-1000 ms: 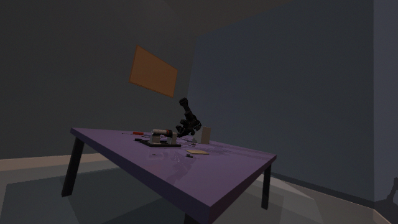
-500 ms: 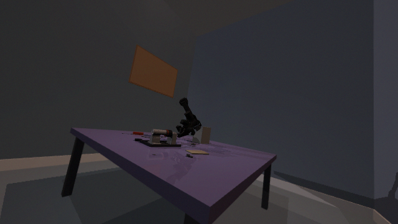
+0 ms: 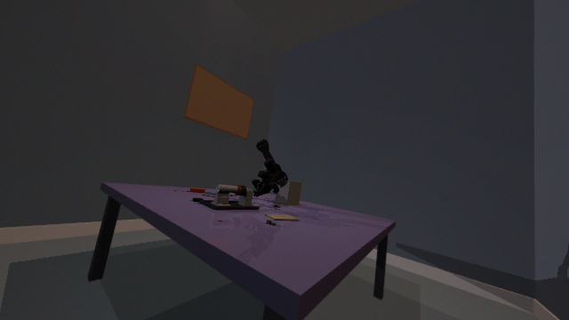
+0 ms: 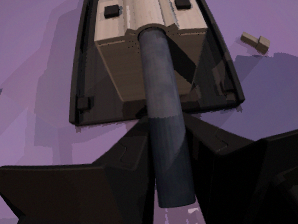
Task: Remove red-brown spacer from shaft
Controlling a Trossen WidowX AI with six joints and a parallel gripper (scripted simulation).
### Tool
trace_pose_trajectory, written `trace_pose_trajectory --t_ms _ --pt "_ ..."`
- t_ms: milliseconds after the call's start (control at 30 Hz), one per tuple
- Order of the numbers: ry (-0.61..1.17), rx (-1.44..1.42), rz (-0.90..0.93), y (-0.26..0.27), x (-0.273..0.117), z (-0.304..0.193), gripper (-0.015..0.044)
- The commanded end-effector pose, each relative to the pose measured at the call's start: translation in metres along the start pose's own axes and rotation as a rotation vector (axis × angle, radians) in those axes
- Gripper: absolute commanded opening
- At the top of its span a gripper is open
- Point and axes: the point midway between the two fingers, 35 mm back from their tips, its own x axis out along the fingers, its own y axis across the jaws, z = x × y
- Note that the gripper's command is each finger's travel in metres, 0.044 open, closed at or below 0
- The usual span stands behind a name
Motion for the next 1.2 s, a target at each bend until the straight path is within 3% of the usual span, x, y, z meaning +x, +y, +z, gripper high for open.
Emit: trace_pose_trajectory --t_ms 0,1167 --pt "0.001 0.002 -0.003 -0.0005 -0.0006 -0.0008 0.0" --pt "0.001 0.002 -0.003 -0.0004 -0.0034 -0.0036 0.0"
